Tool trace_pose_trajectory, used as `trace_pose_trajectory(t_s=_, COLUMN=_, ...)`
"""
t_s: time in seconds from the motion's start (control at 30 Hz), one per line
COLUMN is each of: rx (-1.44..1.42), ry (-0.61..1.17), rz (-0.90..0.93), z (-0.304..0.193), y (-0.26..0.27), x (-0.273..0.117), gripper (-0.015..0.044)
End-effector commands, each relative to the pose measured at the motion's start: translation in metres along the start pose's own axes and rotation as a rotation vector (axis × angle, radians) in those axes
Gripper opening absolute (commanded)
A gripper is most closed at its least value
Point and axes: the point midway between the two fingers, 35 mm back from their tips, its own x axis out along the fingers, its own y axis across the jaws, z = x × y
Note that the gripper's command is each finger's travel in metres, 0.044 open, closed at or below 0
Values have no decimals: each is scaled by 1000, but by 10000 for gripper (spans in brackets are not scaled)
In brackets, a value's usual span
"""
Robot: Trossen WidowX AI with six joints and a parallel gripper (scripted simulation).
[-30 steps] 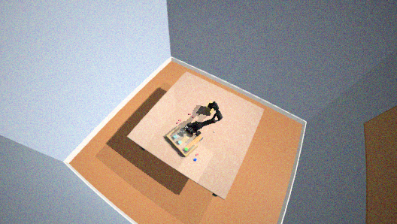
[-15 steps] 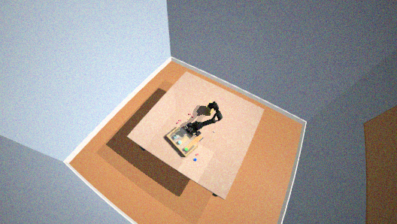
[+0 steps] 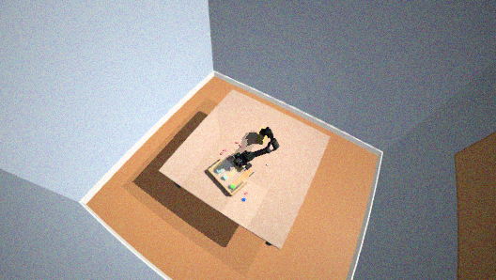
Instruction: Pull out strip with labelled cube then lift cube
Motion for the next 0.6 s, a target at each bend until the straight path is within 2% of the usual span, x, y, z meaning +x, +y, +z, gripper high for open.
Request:
trace_pose_trajectory(t_s=0.0, rx=8, ry=15, rz=1, z=-11, y=0, x=4, gripper=0)
trace_pose_trajectory(t_s=0.57, rx=9, ry=16, rz=1, z=-37, y=0, x=4, gripper=0)
